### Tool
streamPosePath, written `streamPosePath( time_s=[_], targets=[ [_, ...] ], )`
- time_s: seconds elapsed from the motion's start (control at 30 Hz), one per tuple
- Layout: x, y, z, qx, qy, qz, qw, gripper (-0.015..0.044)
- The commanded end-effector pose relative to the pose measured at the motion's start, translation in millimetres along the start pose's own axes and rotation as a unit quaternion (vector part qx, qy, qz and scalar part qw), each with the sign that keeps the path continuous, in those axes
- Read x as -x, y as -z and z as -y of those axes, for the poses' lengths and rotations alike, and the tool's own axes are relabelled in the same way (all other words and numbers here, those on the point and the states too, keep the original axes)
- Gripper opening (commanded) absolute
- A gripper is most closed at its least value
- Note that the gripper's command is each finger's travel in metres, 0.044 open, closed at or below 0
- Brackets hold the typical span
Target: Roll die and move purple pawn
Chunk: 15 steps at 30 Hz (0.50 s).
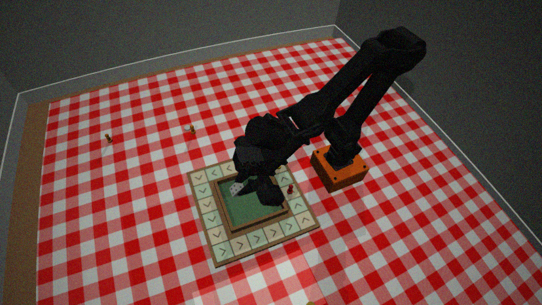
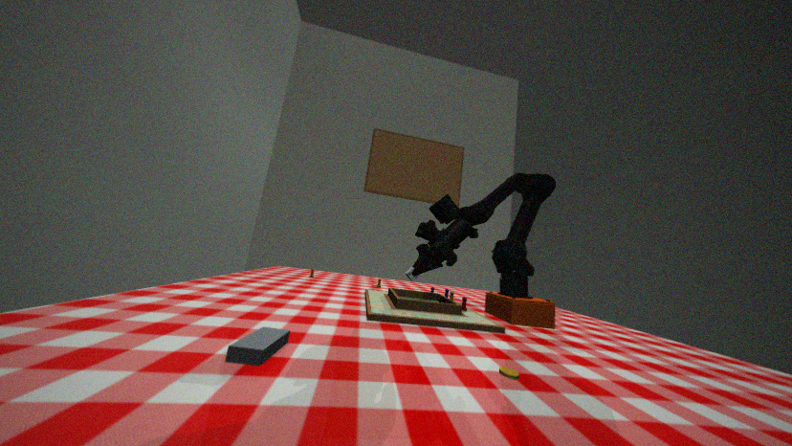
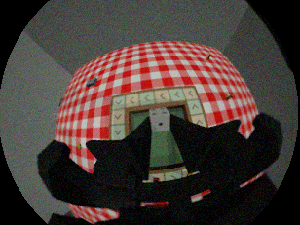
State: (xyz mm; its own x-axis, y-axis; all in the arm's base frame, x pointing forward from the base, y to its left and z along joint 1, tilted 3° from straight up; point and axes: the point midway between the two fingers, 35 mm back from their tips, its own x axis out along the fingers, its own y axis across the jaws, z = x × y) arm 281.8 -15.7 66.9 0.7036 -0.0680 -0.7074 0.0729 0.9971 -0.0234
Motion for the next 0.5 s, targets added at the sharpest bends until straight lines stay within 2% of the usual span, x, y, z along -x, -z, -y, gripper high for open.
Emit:
streamPosePath(
  time_s=[0.0, 0.17, 0.37, 0.47],
  targets=[
    [2, 1, 0, 0.003, 0.003, 0.059, 0.998, 0.0000],
    [6, 1, 1, 0.003, 0.003, 0.062, 0.998, 0.0000],
    [42, 3, 2, 0.003, 0.003, 0.061, 0.998, 0.0000],
    [46, 5, 3, 0.003, 0.003, 0.061, 0.998, 0.0000]
  ],
)
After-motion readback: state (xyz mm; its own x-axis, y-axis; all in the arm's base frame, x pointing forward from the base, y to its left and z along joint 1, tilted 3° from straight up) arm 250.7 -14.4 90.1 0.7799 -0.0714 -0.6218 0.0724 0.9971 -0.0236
